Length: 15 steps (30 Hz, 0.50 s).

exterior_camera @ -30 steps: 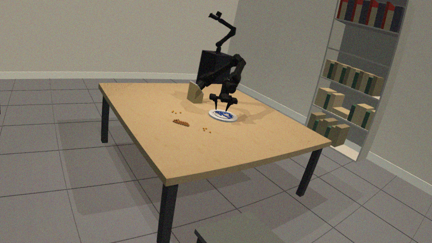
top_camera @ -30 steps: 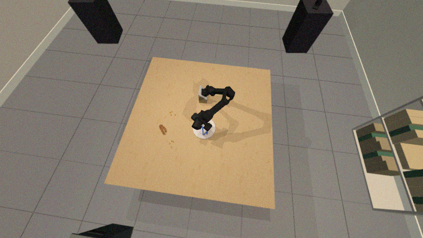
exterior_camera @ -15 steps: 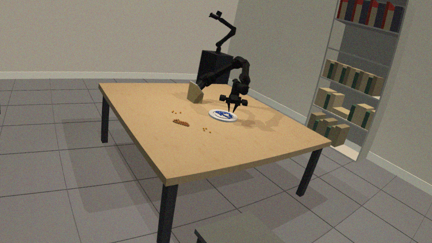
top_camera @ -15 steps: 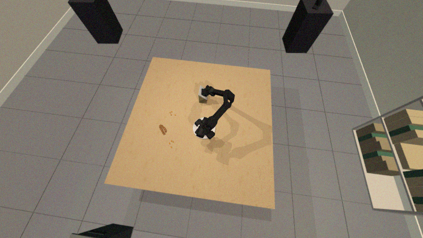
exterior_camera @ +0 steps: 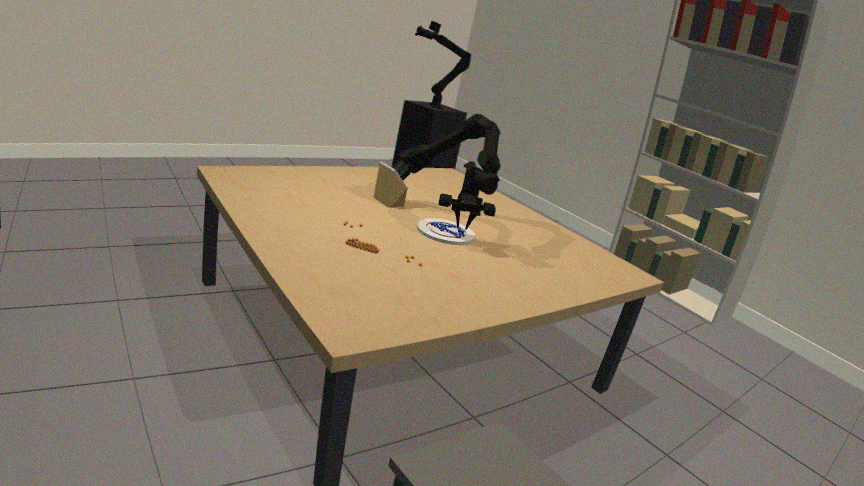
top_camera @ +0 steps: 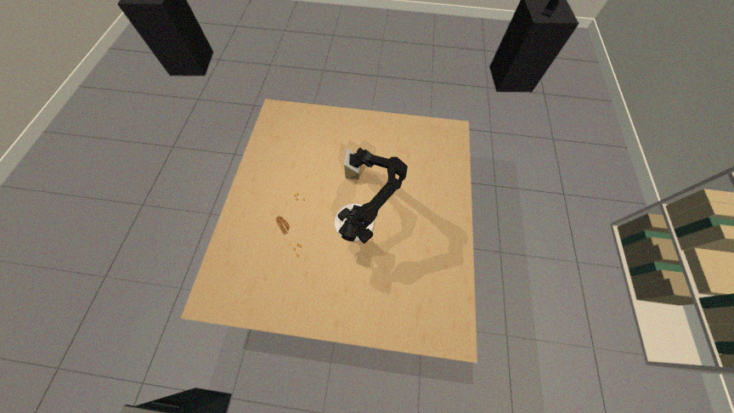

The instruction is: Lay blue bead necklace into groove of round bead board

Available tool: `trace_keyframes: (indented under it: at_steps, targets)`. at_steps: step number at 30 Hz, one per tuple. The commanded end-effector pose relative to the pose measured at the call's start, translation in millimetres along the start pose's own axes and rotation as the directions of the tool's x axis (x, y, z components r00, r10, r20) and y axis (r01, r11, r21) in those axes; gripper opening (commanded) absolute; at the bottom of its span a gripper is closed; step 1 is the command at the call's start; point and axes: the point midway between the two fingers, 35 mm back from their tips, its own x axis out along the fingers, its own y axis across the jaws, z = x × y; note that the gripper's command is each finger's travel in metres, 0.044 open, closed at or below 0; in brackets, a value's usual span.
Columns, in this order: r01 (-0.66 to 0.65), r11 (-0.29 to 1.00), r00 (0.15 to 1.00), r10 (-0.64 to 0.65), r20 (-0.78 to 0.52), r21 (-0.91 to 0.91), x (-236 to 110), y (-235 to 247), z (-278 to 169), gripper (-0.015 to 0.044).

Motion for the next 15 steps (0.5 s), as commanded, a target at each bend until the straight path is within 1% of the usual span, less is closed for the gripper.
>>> trace_keyframes:
  at_steps: [1,12,15]
  targets:
    - [0.000,1.000,1.000,0.000,-0.007,0.007,8,-1,-2,0.0120]
    - [0.000,1.000,1.000,0.000,-0.011,0.010,24,0,-3,0.0120]
    - [0.000,1.000,1.000,0.000,-0.006,0.004,19,1,-2,0.0100]
